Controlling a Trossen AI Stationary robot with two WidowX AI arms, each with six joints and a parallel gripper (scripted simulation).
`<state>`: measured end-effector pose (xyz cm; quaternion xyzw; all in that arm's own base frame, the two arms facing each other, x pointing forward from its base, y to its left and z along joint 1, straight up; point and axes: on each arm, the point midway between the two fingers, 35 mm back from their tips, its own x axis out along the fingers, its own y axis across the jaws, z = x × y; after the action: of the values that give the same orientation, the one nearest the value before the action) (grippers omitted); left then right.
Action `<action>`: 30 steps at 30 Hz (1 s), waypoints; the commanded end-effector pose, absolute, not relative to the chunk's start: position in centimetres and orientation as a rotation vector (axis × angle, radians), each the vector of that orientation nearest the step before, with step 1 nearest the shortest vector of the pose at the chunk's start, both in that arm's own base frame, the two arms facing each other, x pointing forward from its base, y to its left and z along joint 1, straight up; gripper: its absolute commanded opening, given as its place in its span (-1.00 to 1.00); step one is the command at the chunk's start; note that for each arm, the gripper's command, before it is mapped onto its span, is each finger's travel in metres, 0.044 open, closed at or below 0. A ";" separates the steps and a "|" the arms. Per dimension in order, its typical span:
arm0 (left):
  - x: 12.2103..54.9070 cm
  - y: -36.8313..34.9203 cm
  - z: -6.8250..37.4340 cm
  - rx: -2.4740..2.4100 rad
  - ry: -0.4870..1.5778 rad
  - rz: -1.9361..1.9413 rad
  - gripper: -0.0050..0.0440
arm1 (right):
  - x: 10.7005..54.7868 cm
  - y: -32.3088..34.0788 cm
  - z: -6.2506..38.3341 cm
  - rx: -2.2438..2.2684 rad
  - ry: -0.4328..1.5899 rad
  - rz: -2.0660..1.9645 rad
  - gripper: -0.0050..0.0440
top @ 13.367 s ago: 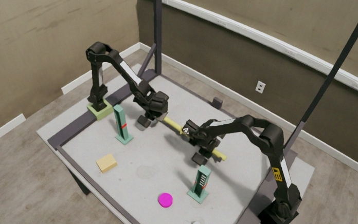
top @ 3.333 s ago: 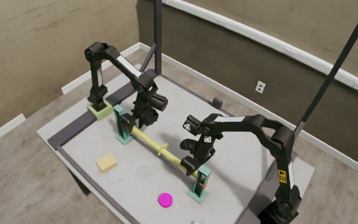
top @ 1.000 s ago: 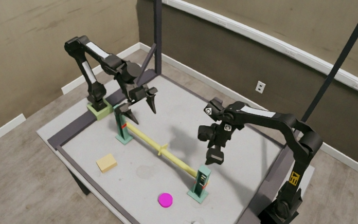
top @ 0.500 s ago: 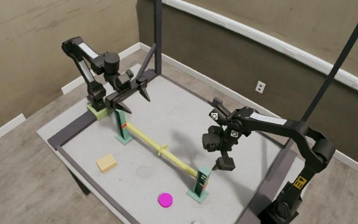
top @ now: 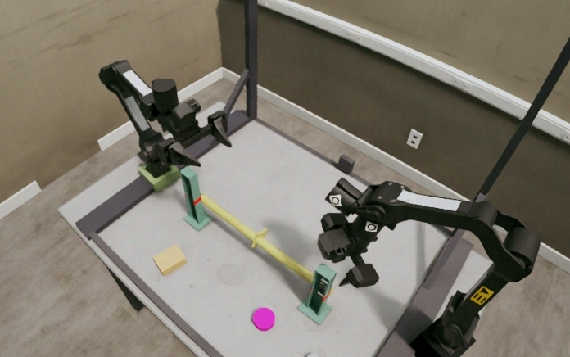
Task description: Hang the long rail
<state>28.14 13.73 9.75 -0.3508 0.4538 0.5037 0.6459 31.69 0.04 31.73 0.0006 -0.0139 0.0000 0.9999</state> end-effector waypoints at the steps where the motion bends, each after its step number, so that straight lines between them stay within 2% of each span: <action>1: 28.0 14.0 10.7 -0.821 0.997 1.149 1.00 | 31.3 0.0 33.2 -0.002 -0.074 0.001 0.93; 14: 28.8 12.2 10.6 -0.845 0.994 1.082 1.00 | 31.5 0.0 32.9 0.000 -0.066 0.000 0.93; 20: 30.8 10.5 12.1 -0.791 0.915 0.885 1.00 | 31.5 0.0 32.9 0.000 -0.066 0.000 0.93; 30: 33.8 7.4 17.6 -0.584 0.662 0.505 1.00 | 31.5 0.0 32.9 0.000 -0.066 0.000 0.93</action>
<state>32.93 8.62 14.93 -0.3103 0.3685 0.3091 0.8200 31.63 0.03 32.14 0.0005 -0.0222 0.0003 0.9998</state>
